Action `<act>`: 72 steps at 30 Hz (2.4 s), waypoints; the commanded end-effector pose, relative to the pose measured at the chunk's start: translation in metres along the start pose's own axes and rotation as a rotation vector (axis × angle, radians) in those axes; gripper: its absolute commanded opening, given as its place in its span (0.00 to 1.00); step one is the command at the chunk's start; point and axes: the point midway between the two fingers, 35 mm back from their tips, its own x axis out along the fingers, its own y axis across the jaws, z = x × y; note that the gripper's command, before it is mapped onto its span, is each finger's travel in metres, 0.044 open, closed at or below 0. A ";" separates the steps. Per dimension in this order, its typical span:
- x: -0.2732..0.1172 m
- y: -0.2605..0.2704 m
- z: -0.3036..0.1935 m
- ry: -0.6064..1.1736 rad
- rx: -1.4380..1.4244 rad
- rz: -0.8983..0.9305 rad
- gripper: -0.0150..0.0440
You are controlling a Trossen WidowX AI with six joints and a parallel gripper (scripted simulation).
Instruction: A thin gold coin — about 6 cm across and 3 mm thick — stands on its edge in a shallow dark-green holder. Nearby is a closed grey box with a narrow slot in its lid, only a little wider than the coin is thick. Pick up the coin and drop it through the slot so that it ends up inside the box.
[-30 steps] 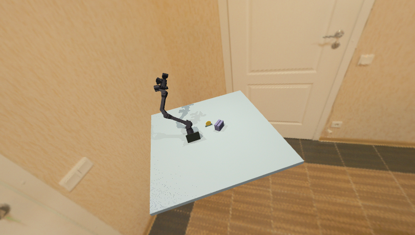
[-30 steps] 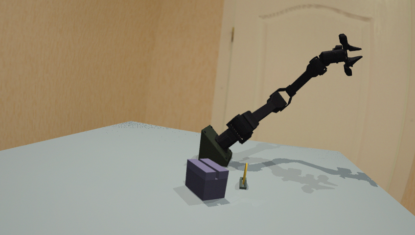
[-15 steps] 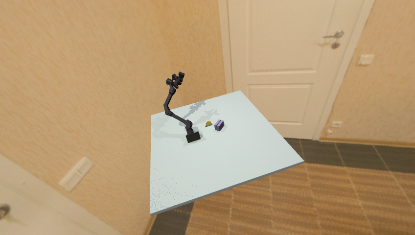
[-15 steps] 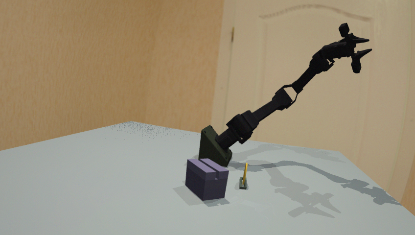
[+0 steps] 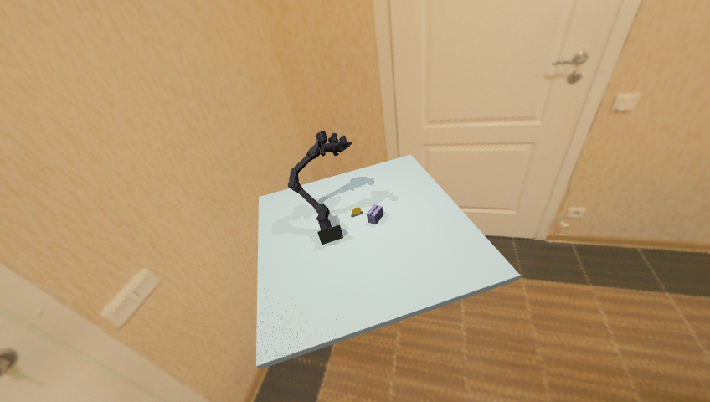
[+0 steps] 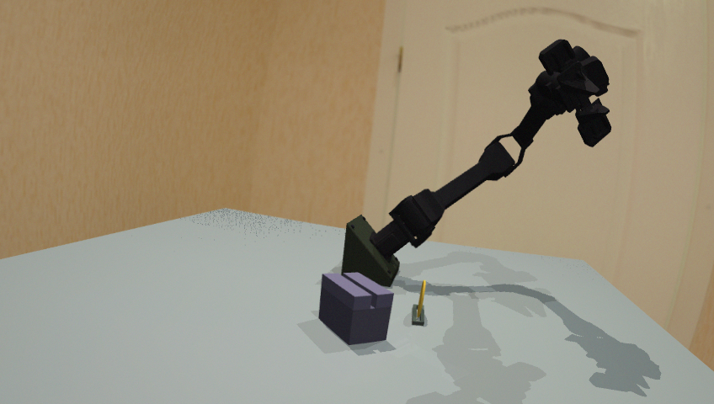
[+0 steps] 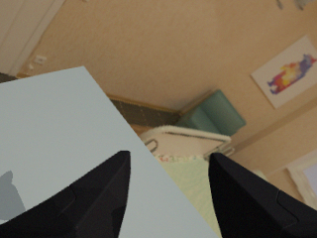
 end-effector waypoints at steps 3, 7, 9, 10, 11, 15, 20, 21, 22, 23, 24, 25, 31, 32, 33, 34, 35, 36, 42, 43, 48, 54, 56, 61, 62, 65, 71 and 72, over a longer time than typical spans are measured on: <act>0.025 -0.022 -0.096 0.313 0.104 0.023 0.53; 0.027 -0.027 -0.159 0.523 0.193 0.059 0.53; 0.023 -0.027 -0.188 0.623 0.243 0.082 0.53; 0.021 -0.026 -0.204 0.678 0.273 0.098 0.53; 0.018 -0.025 -0.220 0.737 0.307 0.116 0.53; 0.000 -0.015 -0.276 0.957 0.457 0.202 0.53; -0.034 0.008 -0.323 1.203 0.688 0.341 0.53; -0.043 0.014 -0.330 1.253 0.748 0.377 0.53; -0.048 0.018 -0.333 1.282 0.785 0.399 0.53; -0.050 0.020 -0.334 1.291 0.798 0.407 0.53; -0.050 0.020 -0.334 1.291 0.798 0.407 0.53; -0.050 0.020 -0.334 1.291 0.798 0.407 0.53; -0.048 0.025 -0.340 1.291 0.797 0.406 0.53; -0.046 0.032 -0.346 1.290 0.797 0.406 0.53; -0.044 0.039 -0.352 1.290 0.798 0.407 0.53; -0.043 0.043 -0.356 1.290 0.798 0.408 0.53; -0.043 0.045 -0.357 1.289 0.798 0.408 0.53; -0.043 0.045 -0.357 1.289 0.798 0.408 0.53; -0.041 0.055 -0.366 1.289 0.798 0.408 0.53; -0.041 0.056 -0.367 1.289 0.798 0.408 0.53; -0.039 0.058 -0.370 1.289 0.798 0.408 0.53; -0.036 0.064 -0.377 1.289 0.796 0.406 0.53; -0.035 0.067 -0.379 1.289 0.796 0.406 0.53; -0.032 0.072 -0.385 1.289 0.796 0.405 0.53; -0.032 0.073 -0.386 1.289 0.796 0.405 0.53; -0.031 0.076 -0.389 1.289 0.796 0.405 0.53; -0.028 0.083 -0.396 1.289 0.796 0.406 0.53; -0.028 0.084 -0.397 1.289 0.796 0.406 0.53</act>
